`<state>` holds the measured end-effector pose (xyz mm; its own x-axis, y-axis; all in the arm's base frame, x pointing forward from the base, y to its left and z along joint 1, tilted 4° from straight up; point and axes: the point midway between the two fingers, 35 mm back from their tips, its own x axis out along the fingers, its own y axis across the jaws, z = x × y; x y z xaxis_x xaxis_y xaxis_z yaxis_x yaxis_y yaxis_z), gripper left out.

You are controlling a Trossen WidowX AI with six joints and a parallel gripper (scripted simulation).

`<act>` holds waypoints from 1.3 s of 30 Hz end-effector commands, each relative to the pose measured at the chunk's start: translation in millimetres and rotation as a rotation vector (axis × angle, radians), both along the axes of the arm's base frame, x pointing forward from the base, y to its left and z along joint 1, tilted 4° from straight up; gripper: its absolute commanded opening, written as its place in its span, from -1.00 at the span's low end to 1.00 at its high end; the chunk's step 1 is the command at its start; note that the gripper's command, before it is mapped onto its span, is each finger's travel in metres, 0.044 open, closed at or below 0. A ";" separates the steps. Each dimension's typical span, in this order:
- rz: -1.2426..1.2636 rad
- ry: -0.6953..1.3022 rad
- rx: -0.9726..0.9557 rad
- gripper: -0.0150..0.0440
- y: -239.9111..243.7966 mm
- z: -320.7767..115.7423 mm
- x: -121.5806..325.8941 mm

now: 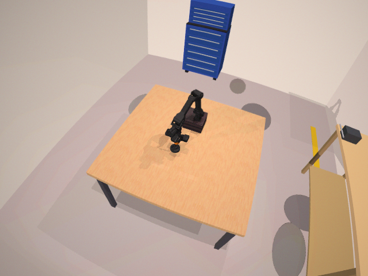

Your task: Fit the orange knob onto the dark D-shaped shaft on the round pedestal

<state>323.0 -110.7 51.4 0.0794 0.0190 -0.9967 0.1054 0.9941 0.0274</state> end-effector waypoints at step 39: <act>0.000 -0.004 0.002 -0.49 -7.8 -29.5 1.4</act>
